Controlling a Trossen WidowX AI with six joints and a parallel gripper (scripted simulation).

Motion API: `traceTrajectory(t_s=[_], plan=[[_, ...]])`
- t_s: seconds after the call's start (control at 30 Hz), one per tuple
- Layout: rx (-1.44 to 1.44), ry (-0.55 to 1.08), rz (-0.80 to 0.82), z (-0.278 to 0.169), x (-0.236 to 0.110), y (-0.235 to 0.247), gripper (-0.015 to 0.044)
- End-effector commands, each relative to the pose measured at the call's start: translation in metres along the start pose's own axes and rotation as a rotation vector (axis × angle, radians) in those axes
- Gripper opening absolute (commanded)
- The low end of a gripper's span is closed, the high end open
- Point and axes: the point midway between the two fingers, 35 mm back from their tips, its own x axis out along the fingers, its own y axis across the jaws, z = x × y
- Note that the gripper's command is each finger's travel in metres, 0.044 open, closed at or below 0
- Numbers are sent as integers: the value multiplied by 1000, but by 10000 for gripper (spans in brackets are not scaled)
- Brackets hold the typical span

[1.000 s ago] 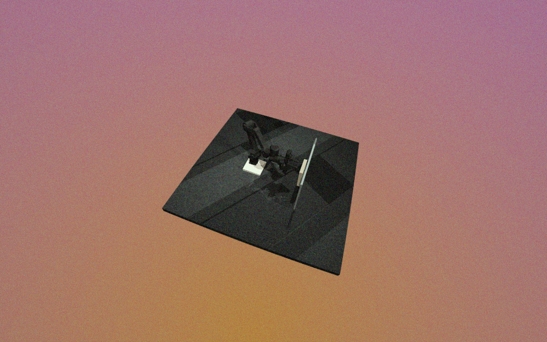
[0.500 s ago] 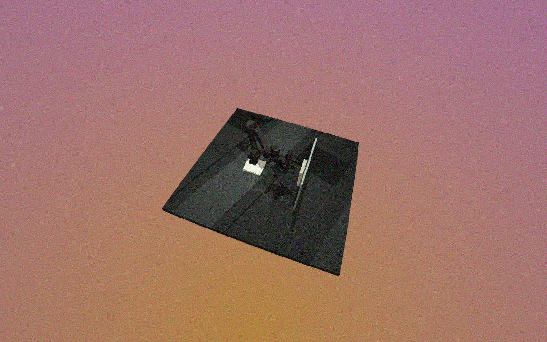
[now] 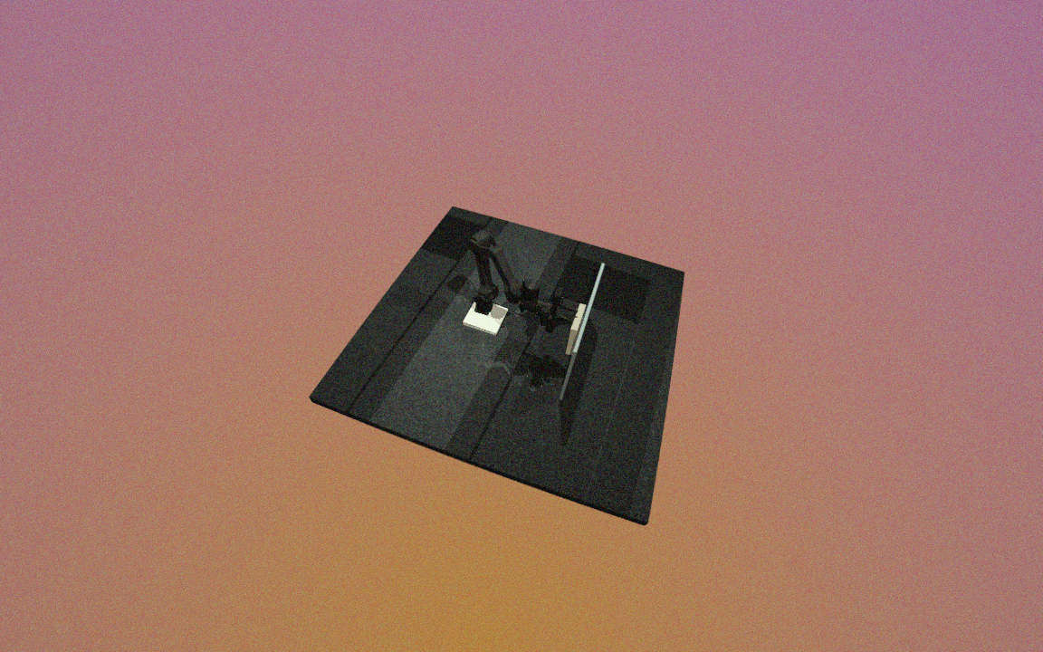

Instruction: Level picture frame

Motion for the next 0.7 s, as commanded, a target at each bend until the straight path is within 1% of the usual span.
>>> traceTrajectory(t_s=[0.0, 0.67], plan=[[-2, -2, -6, 0, 9, -3, 260], [-2, -2, -5, 0, 11, -3, 260]])
